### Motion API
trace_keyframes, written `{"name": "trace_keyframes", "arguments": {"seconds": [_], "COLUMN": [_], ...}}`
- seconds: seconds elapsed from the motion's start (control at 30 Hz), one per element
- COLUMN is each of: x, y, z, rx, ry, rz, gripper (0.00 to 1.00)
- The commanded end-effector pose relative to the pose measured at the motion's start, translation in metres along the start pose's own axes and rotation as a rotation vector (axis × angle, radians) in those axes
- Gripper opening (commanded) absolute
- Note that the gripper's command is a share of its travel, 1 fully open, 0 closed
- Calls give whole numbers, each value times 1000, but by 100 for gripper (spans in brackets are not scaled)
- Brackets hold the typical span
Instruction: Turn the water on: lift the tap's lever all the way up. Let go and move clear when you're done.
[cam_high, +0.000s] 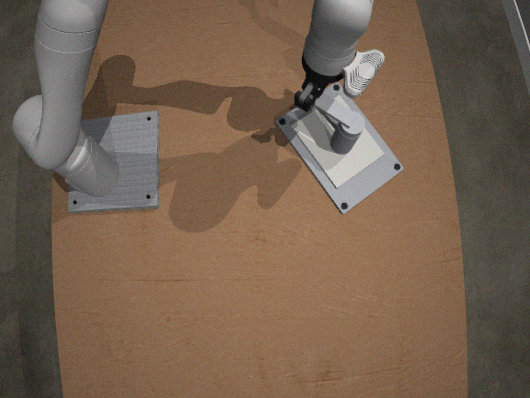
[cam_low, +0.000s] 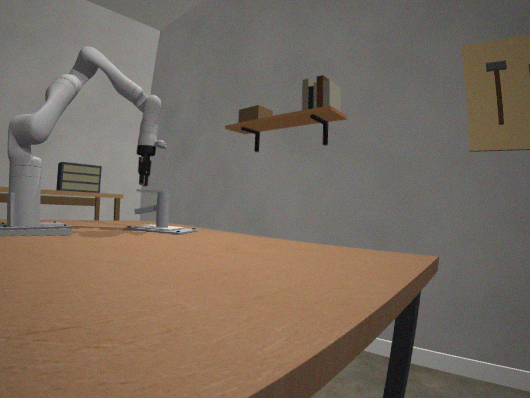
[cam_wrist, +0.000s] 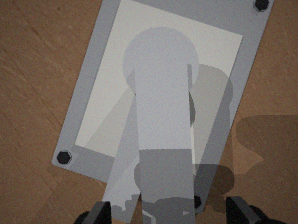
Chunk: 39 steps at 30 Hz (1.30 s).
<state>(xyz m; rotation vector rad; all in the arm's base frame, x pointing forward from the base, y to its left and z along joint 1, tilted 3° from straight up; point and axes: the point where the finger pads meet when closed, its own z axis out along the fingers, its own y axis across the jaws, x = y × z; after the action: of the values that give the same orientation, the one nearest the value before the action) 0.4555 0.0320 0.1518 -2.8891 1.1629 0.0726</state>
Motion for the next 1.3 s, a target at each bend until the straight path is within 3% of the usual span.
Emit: {"name": "trace_keyframes", "arguments": {"seconds": [0.0,0.63,1.27], "x": [2,1,1], "y": [-1,0,0], "z": [0,4,21], "rx": [2,0,-1], "ry": [2,-1,-1], "rz": [-9,-7,-6], "gripper": [71,71,71]}}
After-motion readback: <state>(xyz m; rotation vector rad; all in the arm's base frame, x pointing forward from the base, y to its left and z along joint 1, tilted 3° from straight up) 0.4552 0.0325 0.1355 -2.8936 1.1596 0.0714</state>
